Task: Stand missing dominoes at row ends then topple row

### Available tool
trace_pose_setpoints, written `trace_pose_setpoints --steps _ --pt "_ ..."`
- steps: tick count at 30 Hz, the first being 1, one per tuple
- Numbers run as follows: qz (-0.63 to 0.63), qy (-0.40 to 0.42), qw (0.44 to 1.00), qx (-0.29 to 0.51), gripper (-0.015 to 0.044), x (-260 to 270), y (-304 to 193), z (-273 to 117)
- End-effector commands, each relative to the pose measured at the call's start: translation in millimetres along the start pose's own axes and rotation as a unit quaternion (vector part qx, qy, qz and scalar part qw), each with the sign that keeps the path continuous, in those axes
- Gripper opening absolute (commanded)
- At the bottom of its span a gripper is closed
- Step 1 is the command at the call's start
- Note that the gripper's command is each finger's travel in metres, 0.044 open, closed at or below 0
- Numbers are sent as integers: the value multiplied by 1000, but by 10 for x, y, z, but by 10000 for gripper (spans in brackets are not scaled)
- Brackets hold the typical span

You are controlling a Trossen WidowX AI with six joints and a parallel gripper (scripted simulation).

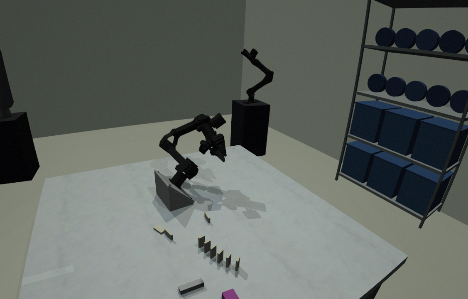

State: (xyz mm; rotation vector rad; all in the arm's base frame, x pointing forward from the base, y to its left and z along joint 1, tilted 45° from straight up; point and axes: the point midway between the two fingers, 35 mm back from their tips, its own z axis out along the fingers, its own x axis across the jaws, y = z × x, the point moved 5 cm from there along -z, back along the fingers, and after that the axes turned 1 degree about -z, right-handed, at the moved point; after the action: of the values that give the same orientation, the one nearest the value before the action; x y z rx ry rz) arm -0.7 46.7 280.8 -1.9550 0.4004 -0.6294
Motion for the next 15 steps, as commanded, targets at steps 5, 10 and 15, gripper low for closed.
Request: trace_pose_setpoints --steps 5,10,15 --pt "10 5 998 -62 440 215 -109 217" --pt "31 3 989 -145 440 584 -161 540" --pt "64 -6 975 -215 440 1001 -57 851"
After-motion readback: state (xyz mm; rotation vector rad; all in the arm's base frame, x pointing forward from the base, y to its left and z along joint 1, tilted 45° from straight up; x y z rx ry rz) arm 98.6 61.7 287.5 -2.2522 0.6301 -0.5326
